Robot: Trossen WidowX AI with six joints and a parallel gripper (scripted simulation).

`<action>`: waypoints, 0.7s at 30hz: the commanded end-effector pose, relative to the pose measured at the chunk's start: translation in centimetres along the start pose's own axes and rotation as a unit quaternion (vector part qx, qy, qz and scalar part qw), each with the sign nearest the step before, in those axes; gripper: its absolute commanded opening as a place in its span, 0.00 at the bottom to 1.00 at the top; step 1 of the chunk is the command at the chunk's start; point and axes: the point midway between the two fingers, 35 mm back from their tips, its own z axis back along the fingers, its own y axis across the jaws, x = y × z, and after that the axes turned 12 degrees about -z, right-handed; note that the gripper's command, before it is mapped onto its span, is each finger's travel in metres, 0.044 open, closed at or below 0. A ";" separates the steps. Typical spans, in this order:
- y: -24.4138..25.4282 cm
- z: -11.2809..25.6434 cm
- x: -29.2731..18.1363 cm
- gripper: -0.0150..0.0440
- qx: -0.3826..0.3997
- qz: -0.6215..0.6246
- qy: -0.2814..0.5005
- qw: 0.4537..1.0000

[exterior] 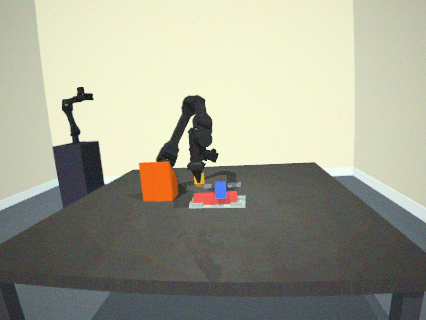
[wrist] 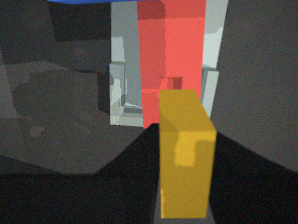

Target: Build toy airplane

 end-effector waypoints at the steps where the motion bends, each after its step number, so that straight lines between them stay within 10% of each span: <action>1: -0.2 -0.2 0.0 0.36 -0.002 0.003 0.001 1.000; 21: -0.2 -3.5 0.0 0.36 -0.002 0.003 0.001 1.000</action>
